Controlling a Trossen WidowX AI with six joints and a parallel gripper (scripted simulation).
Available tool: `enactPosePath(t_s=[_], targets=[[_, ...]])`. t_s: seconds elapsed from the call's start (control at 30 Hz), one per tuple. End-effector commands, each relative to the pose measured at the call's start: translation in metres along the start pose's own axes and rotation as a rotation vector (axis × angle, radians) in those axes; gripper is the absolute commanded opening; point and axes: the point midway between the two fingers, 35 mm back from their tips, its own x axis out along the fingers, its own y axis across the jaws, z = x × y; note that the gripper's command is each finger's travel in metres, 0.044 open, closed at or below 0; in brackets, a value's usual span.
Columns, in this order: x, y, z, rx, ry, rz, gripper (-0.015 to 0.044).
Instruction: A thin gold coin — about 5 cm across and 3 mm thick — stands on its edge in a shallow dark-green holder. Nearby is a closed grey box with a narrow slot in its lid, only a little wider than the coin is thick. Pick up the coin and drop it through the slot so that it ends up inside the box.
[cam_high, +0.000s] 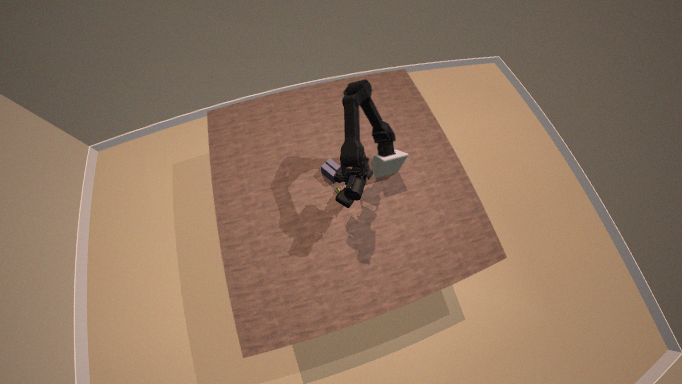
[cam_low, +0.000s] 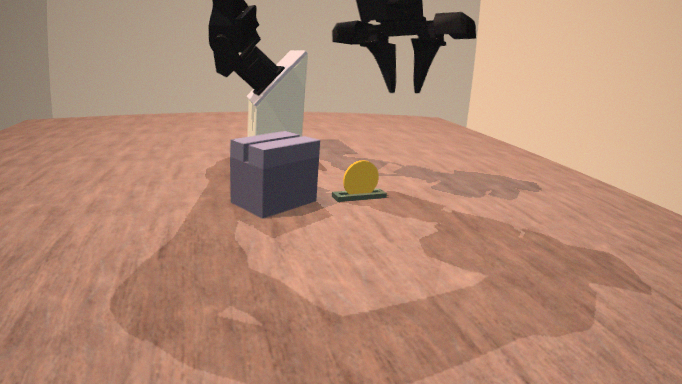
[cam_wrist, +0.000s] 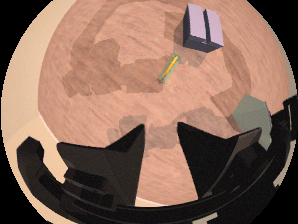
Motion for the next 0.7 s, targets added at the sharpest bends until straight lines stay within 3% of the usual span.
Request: enactPosePath(t_s=[0.0,0.5,0.67], targets=[[0.017,-0.016,0.063,0.587,-0.047,-0.132,0.0161],[0.017,-0.015,0.066,0.591,-0.047,-0.133,0.0161],[0.052,-0.020,0.066,0.591,-0.049,-0.134,0.0161]])
